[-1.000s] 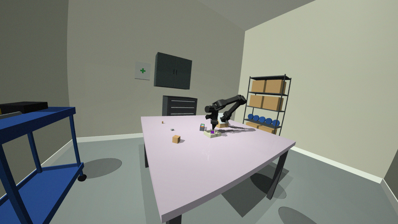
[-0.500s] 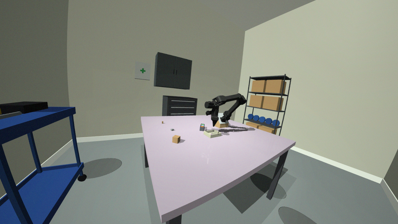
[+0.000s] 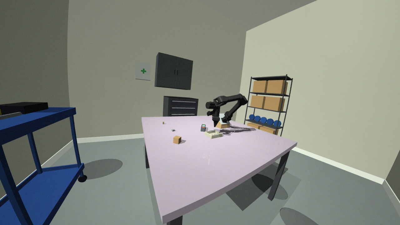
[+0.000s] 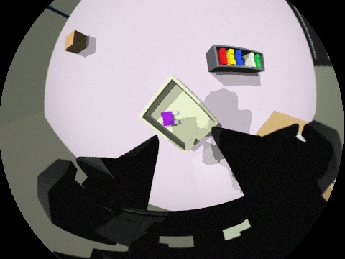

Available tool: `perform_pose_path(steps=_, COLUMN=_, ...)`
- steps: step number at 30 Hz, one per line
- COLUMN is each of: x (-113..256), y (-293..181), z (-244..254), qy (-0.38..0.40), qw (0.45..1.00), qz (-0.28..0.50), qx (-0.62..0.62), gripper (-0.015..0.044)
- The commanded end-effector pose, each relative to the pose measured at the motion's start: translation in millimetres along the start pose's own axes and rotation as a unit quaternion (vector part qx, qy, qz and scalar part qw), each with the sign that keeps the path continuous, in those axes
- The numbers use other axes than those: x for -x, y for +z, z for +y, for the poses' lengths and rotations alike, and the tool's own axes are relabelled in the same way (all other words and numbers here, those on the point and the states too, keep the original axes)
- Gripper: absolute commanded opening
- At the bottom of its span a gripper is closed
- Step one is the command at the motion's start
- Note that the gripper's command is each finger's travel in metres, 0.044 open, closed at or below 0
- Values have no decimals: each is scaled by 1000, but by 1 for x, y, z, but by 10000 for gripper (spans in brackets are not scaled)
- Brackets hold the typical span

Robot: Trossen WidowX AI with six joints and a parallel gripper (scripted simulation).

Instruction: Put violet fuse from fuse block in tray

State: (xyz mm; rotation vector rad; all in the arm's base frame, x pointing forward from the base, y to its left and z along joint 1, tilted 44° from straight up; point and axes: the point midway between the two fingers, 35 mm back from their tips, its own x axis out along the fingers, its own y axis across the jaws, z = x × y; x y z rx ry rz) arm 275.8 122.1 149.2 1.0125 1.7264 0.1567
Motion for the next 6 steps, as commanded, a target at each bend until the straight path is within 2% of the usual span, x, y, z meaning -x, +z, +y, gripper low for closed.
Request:
perform_pose_path(steps=1, x=0, y=0, z=0, qy=0, qw=1000, qz=0, qx=0, gripper=330)
perform_pose_path(steps=6, x=0, y=0, z=0, qy=0, qw=1000, qz=0, qx=0, gripper=330)
